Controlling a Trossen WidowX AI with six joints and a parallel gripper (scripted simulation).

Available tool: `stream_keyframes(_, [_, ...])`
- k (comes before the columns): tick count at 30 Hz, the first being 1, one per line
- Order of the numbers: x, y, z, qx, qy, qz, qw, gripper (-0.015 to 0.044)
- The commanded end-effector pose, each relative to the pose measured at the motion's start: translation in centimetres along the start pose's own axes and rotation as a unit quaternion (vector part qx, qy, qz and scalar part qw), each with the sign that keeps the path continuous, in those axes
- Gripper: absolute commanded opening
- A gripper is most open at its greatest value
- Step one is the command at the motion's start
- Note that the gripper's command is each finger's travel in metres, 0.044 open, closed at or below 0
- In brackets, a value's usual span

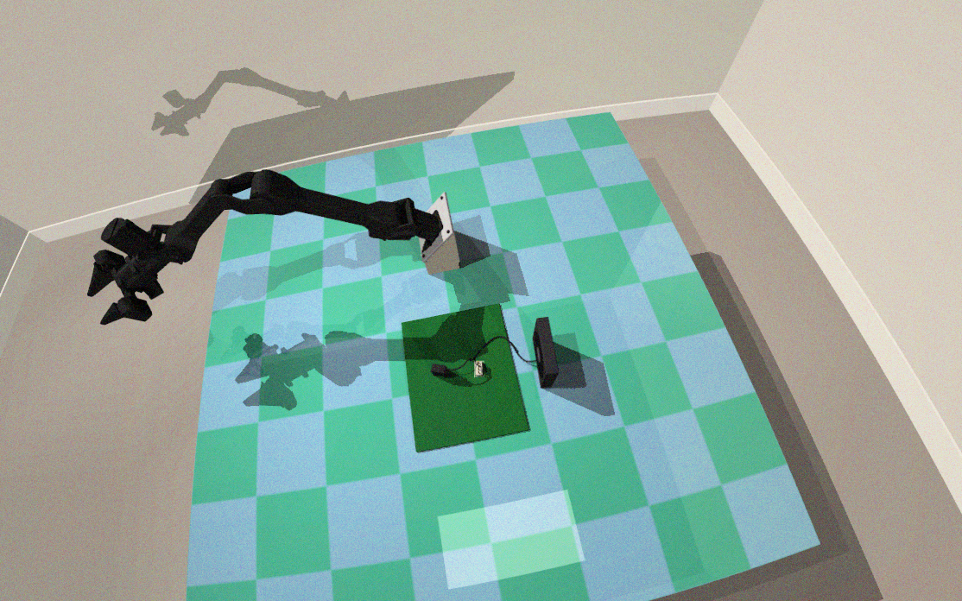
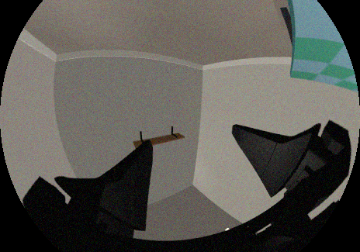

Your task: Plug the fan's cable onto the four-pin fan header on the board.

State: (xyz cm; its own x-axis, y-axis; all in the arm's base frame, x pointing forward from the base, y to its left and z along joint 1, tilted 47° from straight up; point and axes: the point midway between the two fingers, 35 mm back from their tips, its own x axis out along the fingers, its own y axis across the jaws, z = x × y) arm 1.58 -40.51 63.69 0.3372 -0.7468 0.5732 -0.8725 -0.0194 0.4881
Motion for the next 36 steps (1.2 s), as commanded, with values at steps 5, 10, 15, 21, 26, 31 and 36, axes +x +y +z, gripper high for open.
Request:
stream_keyframes(5, [2.3,-10.9,6.1,0.084,-0.109,-0.073,0.988,0.044])
stream_keyframes(10, [2.1,-19.1,8.1,0.111,-0.176,-0.136,0.969,0.044])
stream_keyframes(15, [0.4,-27.7,9.1,0.116,-0.241,-0.209,0.941,0.044])
stream_keyframes(21, [-3.9,-37.8,9.2,0.094,-0.313,-0.306,0.894,0.044])
stream_keyframes(26, [-9.3,-45.2,8.5,0.05,-0.362,-0.389,0.846,0.044])
stream_keyframes(31, [-16.1,-51.2,7.1,-0.024,-0.395,-0.475,0.786,0.044])
stream_keyframes(36, [-23.5,-55.3,5.4,-0.122,-0.405,-0.552,0.719,0.044])
